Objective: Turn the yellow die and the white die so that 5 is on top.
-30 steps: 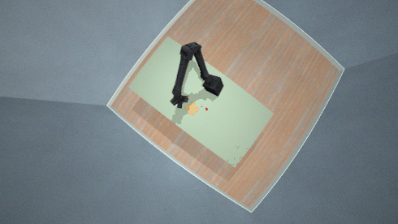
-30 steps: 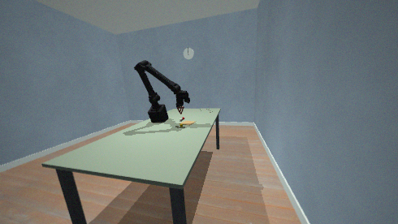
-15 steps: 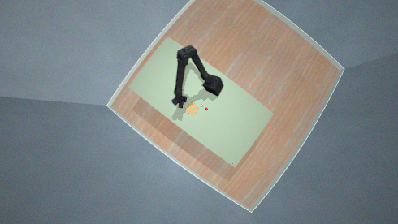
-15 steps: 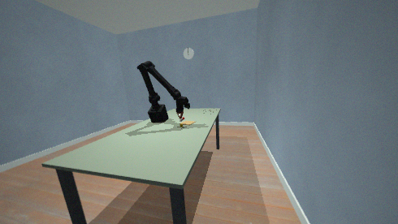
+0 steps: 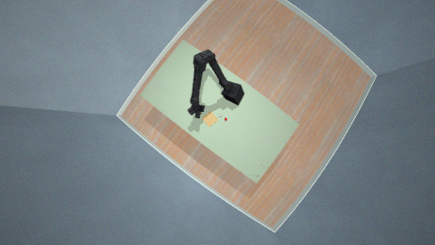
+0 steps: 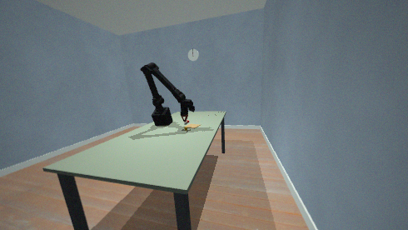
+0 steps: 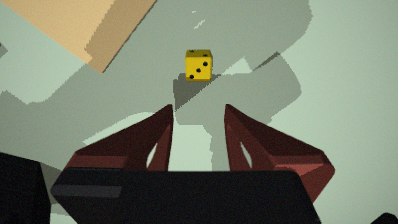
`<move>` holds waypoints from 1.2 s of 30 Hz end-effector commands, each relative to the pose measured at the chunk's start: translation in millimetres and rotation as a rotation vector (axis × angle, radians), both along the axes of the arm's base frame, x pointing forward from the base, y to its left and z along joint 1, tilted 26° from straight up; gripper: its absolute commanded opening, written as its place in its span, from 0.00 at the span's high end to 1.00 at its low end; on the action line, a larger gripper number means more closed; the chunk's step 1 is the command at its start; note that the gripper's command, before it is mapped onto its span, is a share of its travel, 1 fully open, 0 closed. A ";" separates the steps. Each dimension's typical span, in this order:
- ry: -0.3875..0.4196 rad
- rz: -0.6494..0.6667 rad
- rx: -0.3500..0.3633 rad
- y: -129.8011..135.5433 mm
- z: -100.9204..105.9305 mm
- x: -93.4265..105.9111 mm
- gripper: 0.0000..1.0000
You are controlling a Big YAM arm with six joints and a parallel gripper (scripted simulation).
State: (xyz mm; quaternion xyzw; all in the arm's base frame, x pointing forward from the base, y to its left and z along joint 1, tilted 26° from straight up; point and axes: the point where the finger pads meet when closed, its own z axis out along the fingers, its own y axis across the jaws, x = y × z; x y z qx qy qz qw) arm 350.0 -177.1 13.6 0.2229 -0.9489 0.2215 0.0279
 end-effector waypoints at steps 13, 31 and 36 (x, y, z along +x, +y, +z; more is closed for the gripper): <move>-0.018 0.007 -0.003 -3.4 3.8 8.8 0.62; -0.016 0.004 -0.002 -8.8 -5.6 8.3 0.62; -0.004 0.006 0.002 -9.1 -15.3 3.1 0.62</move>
